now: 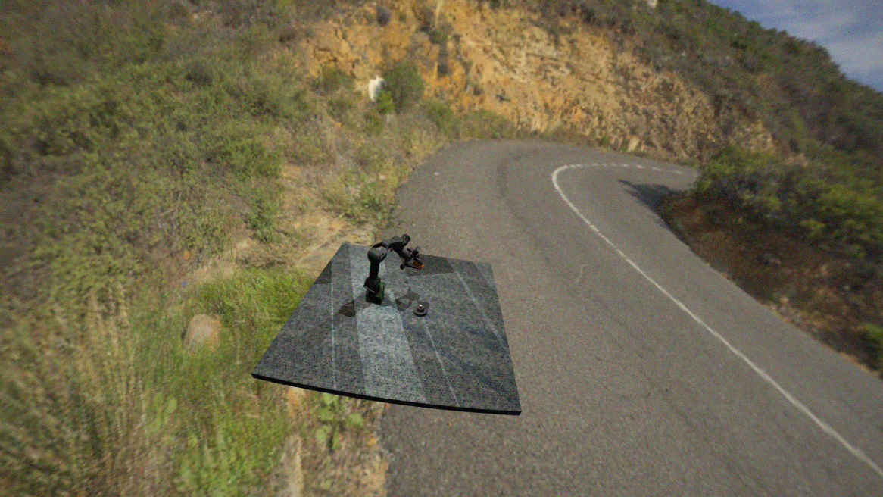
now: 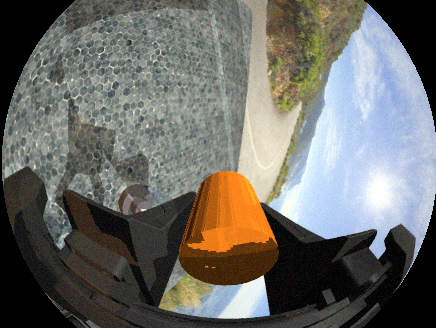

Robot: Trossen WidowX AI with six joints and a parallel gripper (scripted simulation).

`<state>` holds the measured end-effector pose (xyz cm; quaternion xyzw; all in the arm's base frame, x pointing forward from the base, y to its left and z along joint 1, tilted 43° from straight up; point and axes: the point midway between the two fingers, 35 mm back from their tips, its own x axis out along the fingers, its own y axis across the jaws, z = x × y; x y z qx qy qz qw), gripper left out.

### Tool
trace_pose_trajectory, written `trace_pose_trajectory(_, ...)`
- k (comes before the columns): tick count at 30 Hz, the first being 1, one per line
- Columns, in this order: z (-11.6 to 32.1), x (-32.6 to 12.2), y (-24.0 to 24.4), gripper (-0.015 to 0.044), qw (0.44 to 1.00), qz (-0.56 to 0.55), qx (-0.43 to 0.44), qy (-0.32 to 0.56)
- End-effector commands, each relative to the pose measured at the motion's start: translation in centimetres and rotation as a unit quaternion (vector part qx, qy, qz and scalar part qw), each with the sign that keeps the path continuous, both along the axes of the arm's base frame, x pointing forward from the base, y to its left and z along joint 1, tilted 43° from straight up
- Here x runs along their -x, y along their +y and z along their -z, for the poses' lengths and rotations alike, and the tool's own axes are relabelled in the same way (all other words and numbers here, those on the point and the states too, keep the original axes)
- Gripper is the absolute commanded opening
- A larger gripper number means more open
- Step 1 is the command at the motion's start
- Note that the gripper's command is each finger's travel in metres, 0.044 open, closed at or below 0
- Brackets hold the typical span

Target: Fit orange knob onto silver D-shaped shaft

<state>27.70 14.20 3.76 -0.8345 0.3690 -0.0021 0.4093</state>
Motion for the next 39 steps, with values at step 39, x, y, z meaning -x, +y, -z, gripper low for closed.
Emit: trace_pose_trajectory(39, 5.7, -1.5, -6.5, 0.0, 0.882, 0.317, -0.145, 0.318)
